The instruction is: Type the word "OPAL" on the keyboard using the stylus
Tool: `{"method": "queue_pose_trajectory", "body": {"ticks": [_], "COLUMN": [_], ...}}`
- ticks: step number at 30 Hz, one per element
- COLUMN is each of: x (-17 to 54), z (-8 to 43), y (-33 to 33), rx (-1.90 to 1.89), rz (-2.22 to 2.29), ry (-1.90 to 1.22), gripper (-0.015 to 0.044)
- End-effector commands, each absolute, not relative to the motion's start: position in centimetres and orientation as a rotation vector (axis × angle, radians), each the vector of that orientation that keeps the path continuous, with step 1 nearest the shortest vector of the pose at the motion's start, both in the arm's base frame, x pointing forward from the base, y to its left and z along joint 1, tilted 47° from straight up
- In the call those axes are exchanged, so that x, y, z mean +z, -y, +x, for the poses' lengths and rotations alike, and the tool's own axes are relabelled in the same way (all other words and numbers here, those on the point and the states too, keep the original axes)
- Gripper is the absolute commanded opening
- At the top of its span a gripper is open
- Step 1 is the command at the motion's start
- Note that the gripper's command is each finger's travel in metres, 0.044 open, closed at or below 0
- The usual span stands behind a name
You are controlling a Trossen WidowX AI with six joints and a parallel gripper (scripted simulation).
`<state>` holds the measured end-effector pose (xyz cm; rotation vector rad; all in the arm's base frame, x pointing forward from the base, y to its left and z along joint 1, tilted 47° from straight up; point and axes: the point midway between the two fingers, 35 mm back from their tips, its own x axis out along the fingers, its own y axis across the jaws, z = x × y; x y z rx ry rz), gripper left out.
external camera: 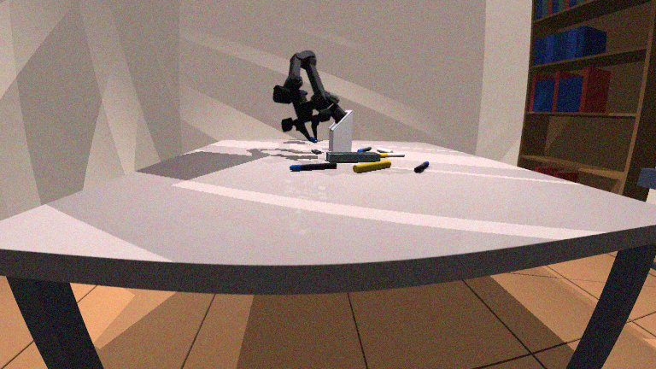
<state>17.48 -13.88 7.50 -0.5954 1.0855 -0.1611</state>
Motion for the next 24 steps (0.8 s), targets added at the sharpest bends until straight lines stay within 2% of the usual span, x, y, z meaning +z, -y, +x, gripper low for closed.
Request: {"method": "queue_pose_trajectory", "body": {"ticks": [1, 24], "x": [7.3, 5.4], "z": [18.4, 22.4], "y": [13.1, 9.0], "rx": [-0.144, -0.188], "rz": [-0.466, 0.112], "ry": [-1.104, -1.307], "gripper": [0.0, 0.0]}}
